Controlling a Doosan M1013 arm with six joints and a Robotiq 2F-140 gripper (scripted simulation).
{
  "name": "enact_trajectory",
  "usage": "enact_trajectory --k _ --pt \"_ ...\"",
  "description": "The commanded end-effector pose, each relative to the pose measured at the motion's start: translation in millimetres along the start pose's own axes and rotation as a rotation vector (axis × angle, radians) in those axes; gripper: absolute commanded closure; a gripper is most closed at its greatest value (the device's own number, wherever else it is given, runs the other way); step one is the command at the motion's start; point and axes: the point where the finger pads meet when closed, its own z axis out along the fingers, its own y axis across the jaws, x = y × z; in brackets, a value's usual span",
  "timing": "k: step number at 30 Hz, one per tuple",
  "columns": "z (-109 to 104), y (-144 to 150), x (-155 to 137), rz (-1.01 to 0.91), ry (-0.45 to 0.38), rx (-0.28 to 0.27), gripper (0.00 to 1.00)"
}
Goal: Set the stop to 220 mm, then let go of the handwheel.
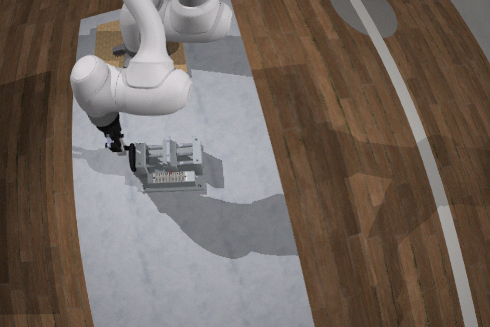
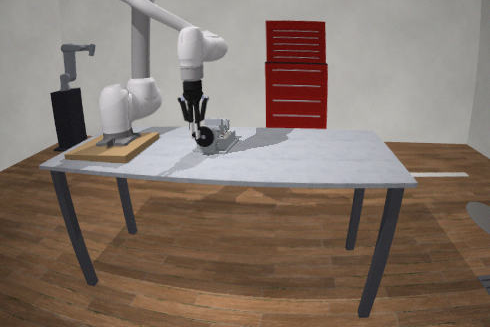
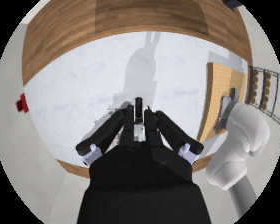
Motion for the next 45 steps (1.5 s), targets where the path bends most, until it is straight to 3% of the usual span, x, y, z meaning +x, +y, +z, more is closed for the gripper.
enact_trajectory --k 1,45 --pt "-1 -1 0 0.000 0.000 0.001 0.96" --pt "-8 -11 0 0.000 0.000 0.001 0.96"
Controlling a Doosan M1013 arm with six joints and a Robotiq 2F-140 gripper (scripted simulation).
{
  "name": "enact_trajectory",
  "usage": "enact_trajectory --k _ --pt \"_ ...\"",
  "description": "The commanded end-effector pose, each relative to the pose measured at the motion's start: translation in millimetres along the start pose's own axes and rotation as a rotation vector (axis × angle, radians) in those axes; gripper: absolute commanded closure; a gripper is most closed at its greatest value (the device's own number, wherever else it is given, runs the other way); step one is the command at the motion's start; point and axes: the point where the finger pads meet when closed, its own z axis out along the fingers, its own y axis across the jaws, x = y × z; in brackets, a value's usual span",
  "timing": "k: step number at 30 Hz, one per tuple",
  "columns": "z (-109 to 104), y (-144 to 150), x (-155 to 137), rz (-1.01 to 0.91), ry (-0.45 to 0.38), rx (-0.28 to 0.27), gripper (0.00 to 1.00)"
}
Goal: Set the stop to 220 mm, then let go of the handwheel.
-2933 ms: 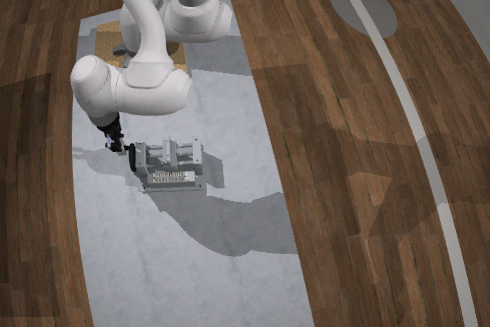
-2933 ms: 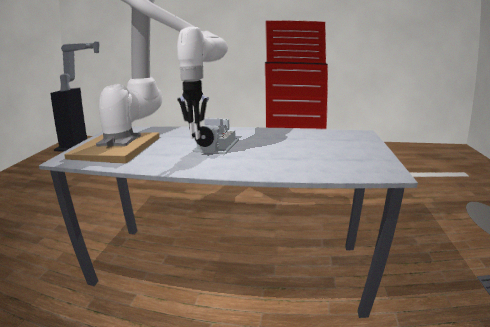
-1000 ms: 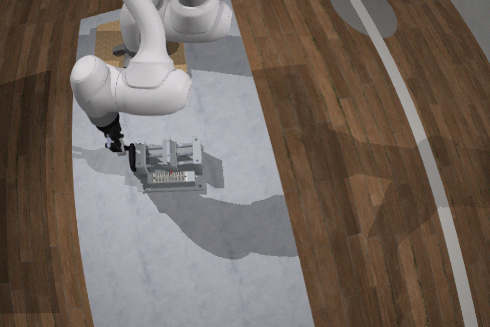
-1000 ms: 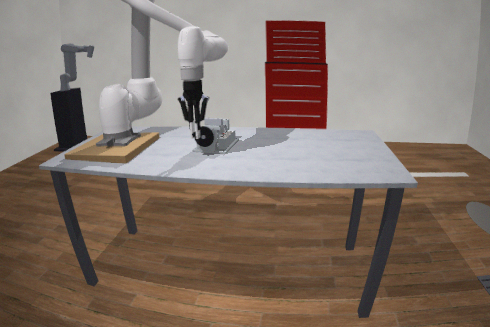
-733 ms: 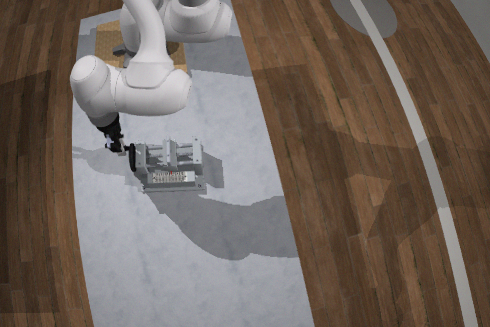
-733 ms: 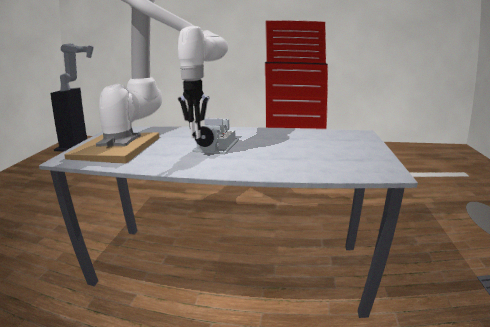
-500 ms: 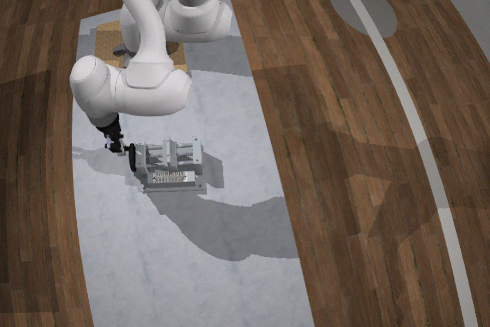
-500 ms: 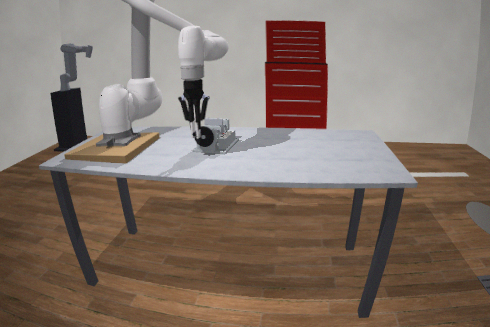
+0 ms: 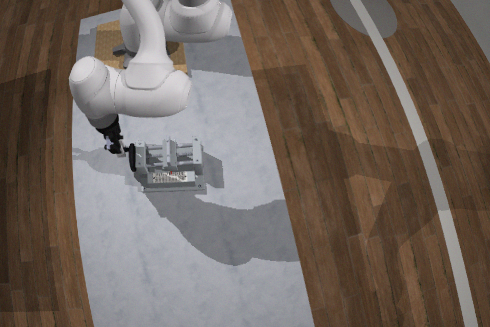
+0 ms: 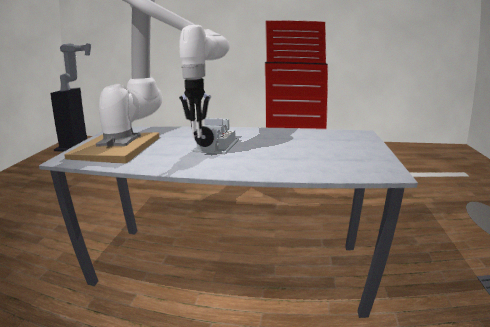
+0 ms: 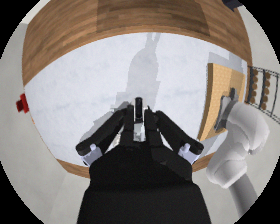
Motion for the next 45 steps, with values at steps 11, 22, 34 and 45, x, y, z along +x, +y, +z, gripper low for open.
enact_trajectory --k 11,22,34,45 --pt "-4 -11 0 0.000 0.000 0.003 0.96" --pt "-3 -20 0 0.000 0.000 0.003 0.96" --pt "0 -29 0 0.000 0.000 0.003 0.96" --pt "7 -38 0 0.000 0.000 0.003 0.96"
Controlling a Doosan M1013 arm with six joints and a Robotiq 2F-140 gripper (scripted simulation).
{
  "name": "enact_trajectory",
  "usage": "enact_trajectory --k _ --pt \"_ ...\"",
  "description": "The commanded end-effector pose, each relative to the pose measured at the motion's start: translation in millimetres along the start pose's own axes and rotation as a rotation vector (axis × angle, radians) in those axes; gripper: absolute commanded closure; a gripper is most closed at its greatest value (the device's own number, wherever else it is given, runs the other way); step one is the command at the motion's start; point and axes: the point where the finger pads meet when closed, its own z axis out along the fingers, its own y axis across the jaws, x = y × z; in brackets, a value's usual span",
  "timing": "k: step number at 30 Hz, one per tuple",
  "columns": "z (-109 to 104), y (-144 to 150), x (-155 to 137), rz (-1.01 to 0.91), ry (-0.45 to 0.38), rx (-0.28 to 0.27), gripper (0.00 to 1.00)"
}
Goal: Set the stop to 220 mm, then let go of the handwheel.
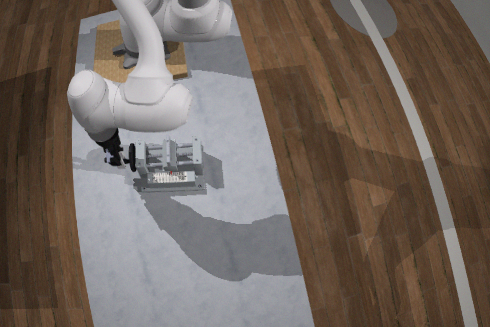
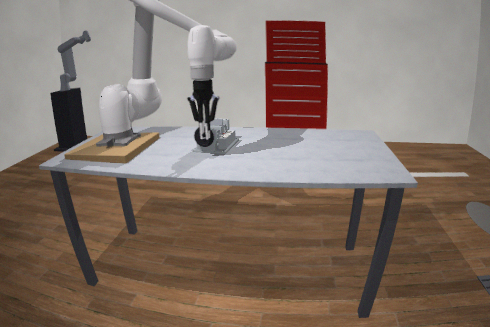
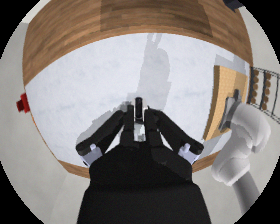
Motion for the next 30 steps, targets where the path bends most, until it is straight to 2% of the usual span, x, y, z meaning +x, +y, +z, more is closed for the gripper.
enact_trajectory --k 1,19,30 --pt "2 -2 0 0.000 0.000 0.000 0.96" --pt "24 -9 0 0.000 0.000 0.000 0.96" --pt "47 4 0 0.000 0.000 0.000 0.96"
